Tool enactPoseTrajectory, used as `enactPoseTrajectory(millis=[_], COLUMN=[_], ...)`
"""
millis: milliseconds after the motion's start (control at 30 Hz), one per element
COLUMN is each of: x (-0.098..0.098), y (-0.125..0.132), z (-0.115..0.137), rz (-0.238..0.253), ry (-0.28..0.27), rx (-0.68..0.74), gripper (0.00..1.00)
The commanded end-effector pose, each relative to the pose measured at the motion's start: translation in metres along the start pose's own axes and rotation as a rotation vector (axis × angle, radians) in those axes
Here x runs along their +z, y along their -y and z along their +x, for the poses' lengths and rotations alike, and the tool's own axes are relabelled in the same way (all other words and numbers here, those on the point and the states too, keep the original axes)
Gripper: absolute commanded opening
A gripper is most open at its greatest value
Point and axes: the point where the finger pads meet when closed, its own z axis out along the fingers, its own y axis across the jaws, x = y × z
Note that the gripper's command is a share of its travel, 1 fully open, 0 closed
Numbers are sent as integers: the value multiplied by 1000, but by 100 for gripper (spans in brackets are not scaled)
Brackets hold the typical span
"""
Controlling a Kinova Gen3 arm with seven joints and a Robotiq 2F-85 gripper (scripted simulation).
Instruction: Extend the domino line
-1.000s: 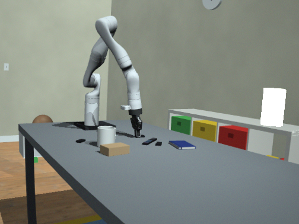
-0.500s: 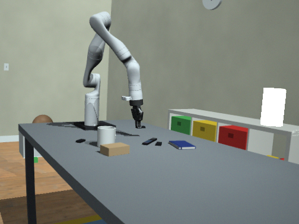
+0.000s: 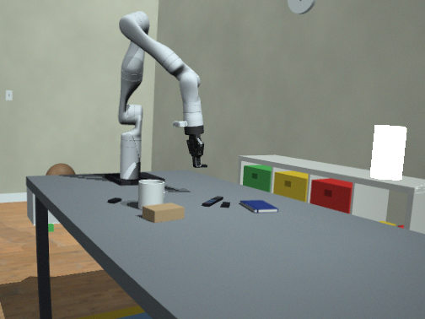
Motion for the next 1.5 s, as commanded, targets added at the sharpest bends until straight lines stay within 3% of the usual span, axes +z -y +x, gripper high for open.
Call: enactPoseTrajectory(millis=[0, 300, 533, 667, 1067, 1467], x=[-8, -10, -19, -21, -21, -21], y=[5, 0, -26, -39, -42, -44], z=[5, 16, 83, 106, 112, 114], rz=[9, 11, 12, 12, 10, 33], ry=[-5, 5, 7, 4, -14, -91], rx=[14, 8, 5, 6, 9, -27], gripper=[29, 29, 29, 29, 29, 29])
